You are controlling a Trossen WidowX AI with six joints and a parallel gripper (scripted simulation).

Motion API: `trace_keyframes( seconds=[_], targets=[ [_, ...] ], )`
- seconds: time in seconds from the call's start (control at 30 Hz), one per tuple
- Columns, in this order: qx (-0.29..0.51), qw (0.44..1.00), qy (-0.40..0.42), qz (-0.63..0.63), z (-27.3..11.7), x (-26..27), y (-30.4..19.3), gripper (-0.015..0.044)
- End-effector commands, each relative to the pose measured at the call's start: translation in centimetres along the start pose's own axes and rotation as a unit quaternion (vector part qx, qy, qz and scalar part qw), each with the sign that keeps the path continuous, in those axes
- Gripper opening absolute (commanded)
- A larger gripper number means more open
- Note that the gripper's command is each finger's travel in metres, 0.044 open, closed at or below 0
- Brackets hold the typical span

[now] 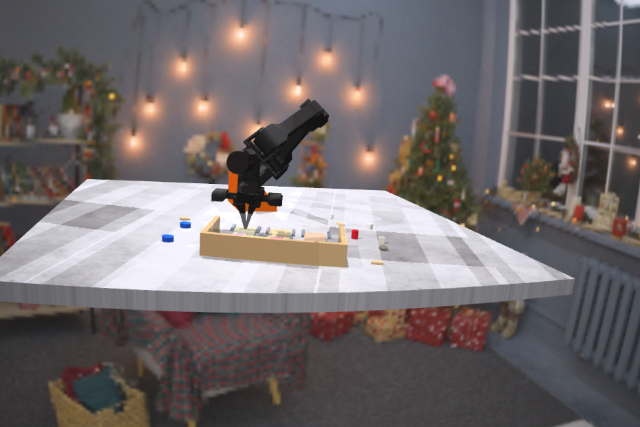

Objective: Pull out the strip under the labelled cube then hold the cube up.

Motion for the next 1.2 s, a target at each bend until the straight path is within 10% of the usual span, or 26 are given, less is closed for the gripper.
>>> trace_keyframes(
  seconds=[0.0,1.17],
  targets=[
    [0.005,1.0,0.003,0.005,0.3,-0.2,-0.9,0.0],
    [0.006,1.0,0.003,0.006,0.4,-0.1,-6.2,0.0]
  ],
)
Point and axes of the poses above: the point midway between the two fingers, 35 mm back from their tips, its own z axis out along the fingers, its own x axis across the jaws, y = z × x, the point moved 9 cm from there along -z, back along the fingers, and after that the axes turned 1 degree about z, right-handed, at the moved point
